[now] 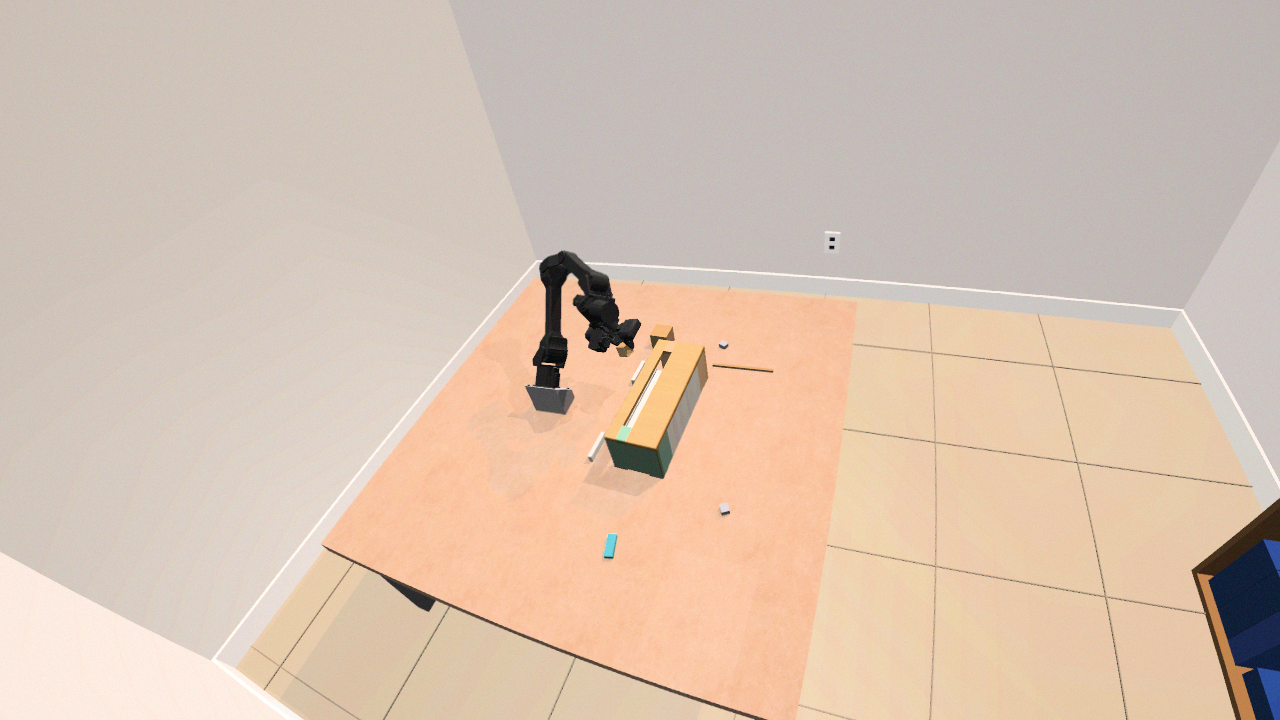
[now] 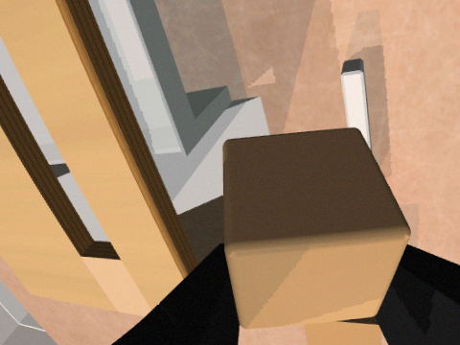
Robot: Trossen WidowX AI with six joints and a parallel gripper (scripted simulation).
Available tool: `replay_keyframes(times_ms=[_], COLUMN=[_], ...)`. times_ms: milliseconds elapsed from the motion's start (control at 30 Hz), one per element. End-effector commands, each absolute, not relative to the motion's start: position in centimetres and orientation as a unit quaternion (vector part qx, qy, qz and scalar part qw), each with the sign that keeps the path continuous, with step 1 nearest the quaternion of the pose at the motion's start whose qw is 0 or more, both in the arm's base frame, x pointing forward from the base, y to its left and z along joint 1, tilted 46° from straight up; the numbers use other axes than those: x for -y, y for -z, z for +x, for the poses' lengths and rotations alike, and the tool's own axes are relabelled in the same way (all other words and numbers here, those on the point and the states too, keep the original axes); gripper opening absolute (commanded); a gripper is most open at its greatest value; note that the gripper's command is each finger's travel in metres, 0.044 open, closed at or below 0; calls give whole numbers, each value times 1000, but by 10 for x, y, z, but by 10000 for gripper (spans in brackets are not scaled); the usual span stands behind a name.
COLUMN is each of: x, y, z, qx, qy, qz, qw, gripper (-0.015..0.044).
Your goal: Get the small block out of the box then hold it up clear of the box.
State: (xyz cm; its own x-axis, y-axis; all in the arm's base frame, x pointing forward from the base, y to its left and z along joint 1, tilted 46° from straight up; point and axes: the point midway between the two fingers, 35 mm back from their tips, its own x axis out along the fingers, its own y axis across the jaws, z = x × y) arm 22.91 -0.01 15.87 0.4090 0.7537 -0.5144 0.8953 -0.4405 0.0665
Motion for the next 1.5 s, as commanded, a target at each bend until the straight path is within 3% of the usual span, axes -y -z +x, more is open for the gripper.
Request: replay_keyframes(times_ms=[0,567,1467], x=[4,16,16], y=[-164,-174,-174], z=[230,228,228], qx=[-478,-367,-366], qy=[246,366,367], qz=[838,828,827], qw=[91,-214,-217], gripper=[0,0,0])
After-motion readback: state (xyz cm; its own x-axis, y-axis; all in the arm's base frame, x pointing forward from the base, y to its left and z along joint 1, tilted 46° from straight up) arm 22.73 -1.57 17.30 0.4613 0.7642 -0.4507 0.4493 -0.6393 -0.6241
